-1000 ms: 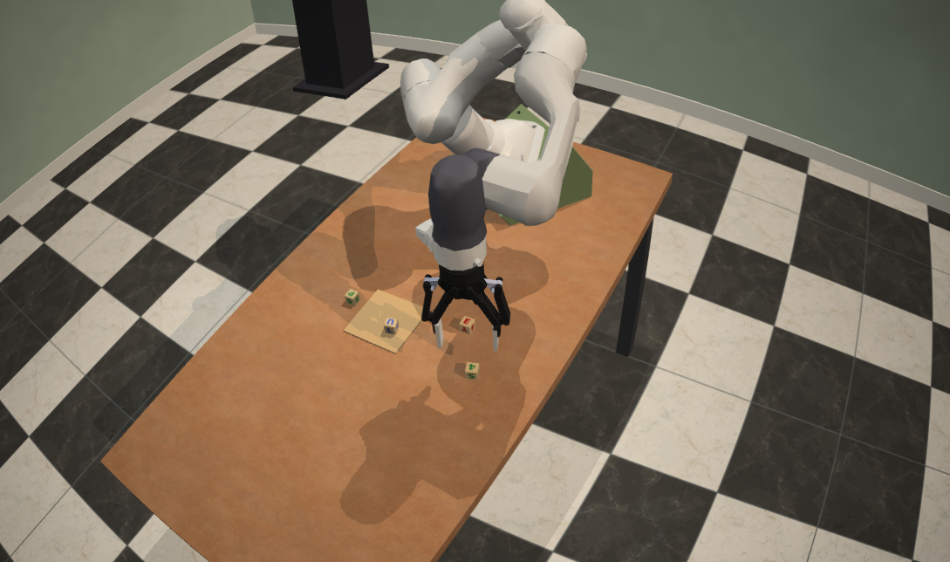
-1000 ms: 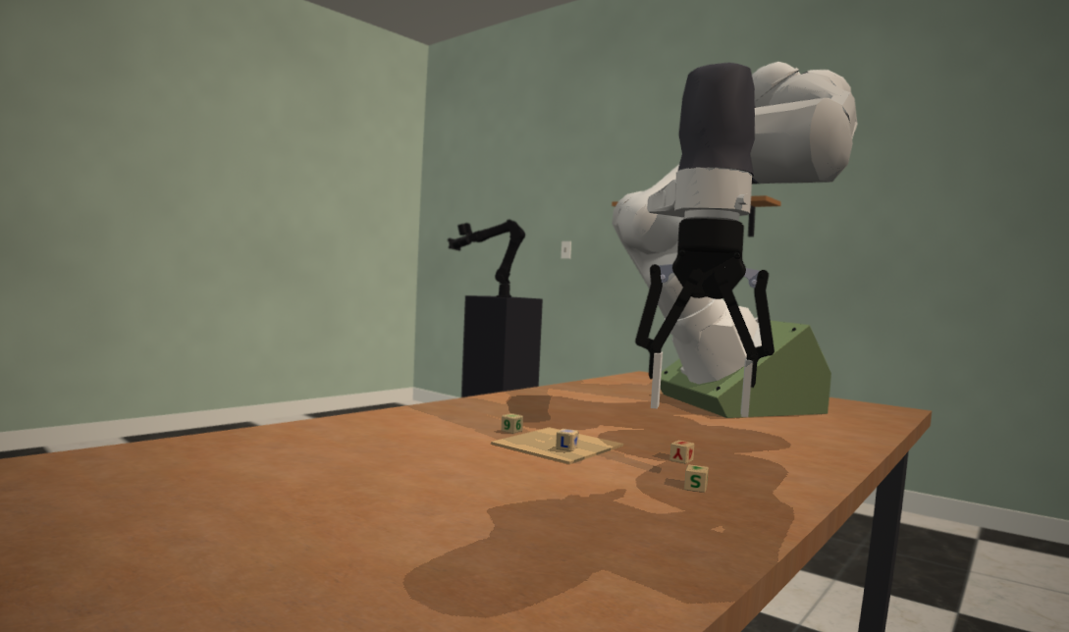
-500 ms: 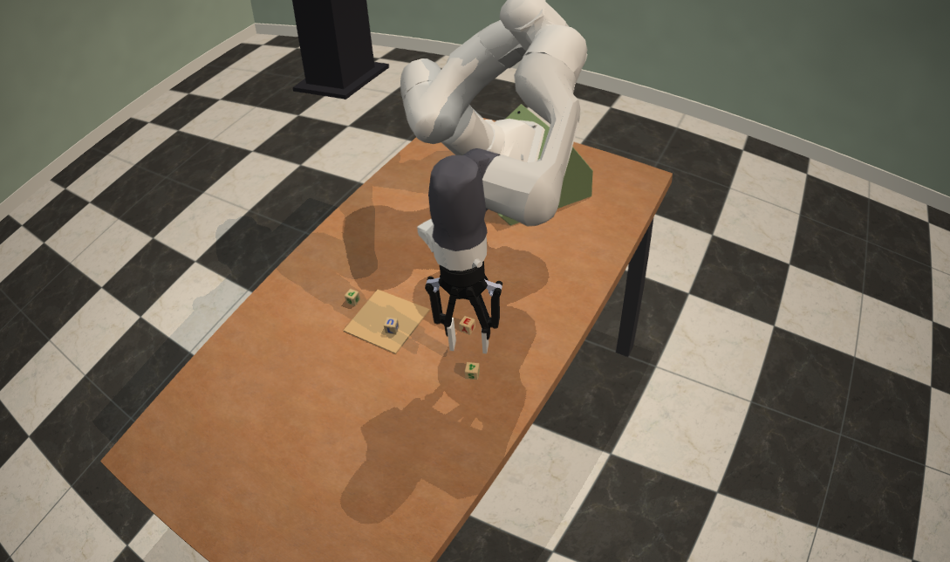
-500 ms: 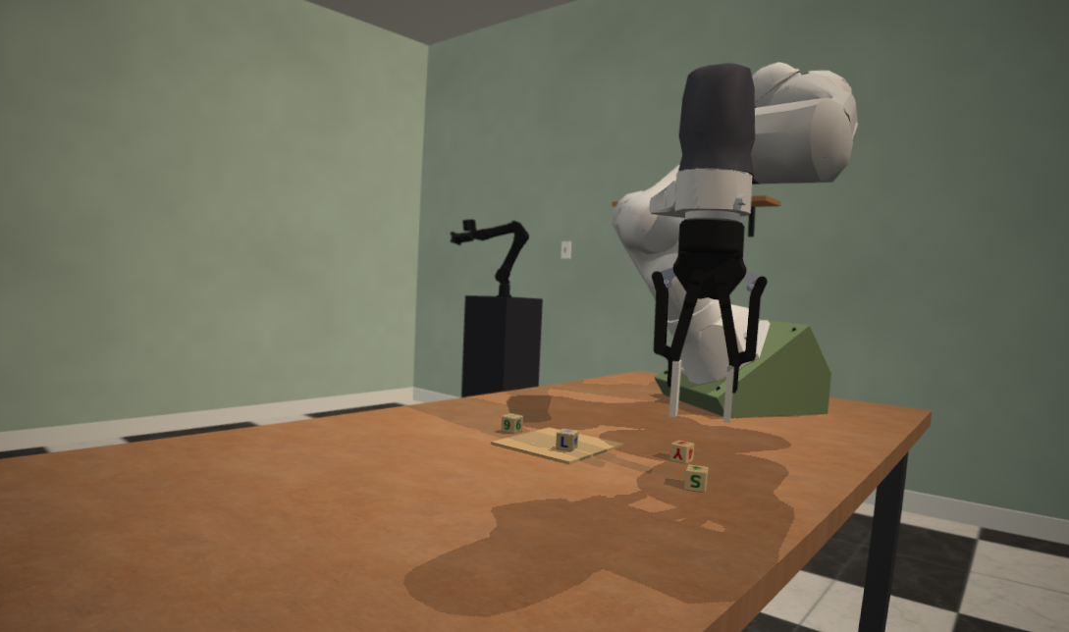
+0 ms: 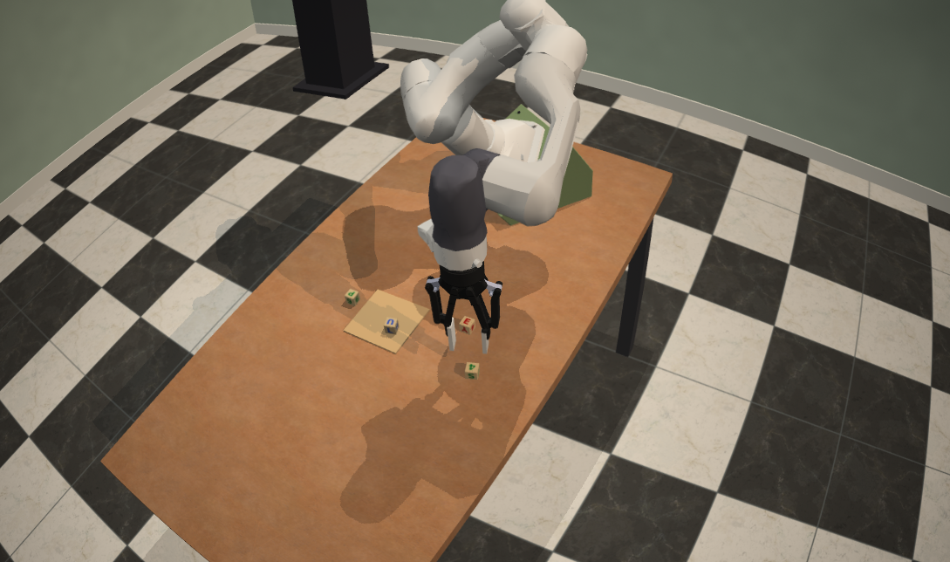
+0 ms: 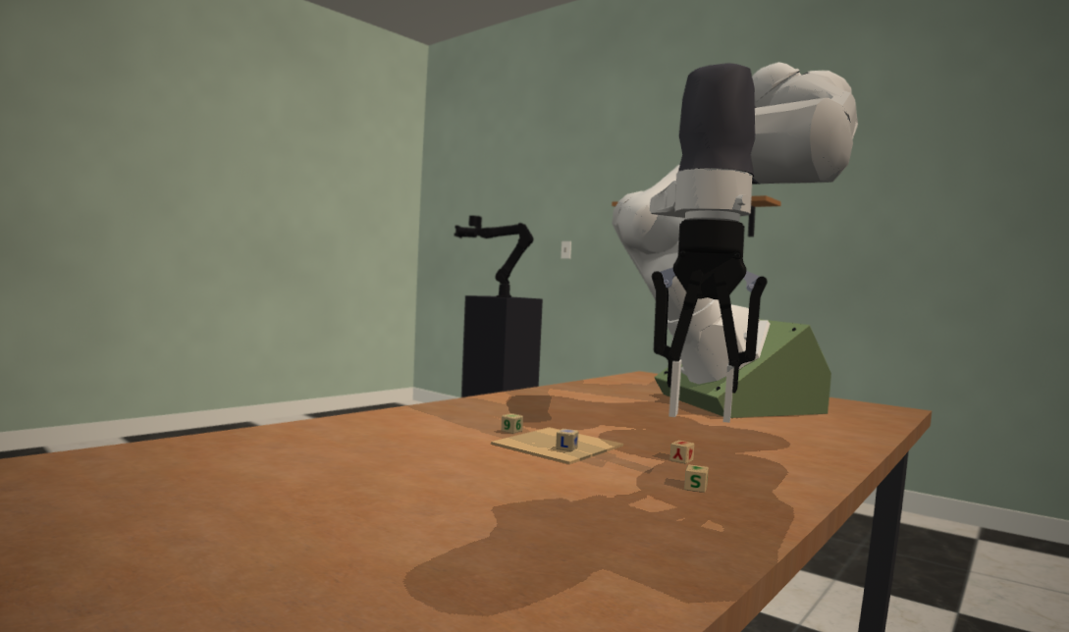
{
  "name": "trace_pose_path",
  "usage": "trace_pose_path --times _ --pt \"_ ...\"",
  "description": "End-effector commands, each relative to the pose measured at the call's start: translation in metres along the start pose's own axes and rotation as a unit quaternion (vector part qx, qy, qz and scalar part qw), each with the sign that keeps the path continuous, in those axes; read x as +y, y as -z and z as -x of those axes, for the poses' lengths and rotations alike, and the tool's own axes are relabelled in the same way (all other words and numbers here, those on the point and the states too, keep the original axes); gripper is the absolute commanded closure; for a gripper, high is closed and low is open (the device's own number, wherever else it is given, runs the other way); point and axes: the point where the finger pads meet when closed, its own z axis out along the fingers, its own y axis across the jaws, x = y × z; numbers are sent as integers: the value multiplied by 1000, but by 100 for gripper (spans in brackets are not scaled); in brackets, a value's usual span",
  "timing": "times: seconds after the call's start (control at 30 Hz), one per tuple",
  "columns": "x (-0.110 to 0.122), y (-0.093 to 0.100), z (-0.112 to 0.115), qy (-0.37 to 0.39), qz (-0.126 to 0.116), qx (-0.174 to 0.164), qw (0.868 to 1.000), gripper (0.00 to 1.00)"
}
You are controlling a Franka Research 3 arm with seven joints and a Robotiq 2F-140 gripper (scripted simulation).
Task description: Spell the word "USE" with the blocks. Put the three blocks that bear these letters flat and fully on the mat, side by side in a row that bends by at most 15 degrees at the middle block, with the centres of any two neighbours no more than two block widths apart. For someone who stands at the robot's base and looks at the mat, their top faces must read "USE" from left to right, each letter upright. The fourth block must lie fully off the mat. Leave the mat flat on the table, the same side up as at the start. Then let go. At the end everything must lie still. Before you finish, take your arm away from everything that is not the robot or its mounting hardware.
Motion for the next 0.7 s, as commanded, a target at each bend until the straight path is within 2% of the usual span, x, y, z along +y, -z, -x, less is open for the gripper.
trace_pose_path --times 0.0,0.67 --pt "1 0 1 -3 1 0 1000 63" --pt "1 -9 1 -3 1 0 1000 63"
